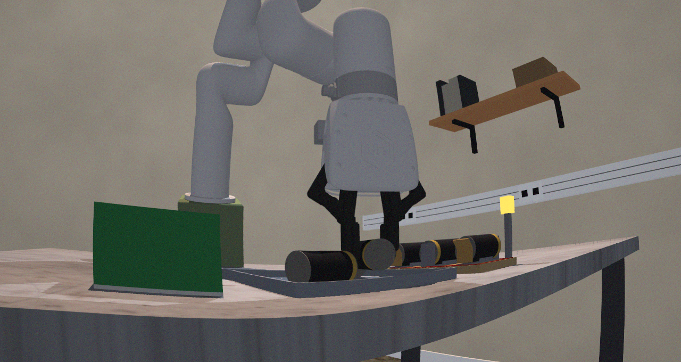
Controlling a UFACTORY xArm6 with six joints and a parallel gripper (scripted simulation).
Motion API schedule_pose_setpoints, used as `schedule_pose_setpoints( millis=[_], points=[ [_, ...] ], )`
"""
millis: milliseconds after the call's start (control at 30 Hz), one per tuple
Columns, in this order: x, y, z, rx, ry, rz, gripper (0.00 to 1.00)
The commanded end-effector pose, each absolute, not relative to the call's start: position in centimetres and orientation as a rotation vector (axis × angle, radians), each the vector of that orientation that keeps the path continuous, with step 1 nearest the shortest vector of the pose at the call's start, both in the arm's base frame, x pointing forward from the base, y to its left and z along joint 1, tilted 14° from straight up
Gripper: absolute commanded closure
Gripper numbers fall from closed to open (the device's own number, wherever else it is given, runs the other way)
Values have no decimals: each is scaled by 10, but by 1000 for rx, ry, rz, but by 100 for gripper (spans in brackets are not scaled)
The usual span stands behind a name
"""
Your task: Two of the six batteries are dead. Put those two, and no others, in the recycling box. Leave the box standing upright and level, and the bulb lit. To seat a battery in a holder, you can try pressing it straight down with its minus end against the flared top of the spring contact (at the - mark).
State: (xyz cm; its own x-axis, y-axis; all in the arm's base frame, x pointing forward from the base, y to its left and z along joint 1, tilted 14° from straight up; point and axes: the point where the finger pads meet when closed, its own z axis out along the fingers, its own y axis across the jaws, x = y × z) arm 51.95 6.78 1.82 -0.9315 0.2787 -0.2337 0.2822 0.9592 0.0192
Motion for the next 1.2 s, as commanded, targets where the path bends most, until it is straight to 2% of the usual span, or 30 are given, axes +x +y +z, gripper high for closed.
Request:
schedule_pose_setpoints(
  millis=[0, 433, 667, 1167],
  points=[
    [516, 69, 41, 416, 2870, -18, 72],
    [513, 70, 56, 416, 2870, -18, 72],
    [496, 73, 127, 416, 2870, -18, 72],
    [495, 73, 128, 493, 2857, -9, 72]
  ],
)
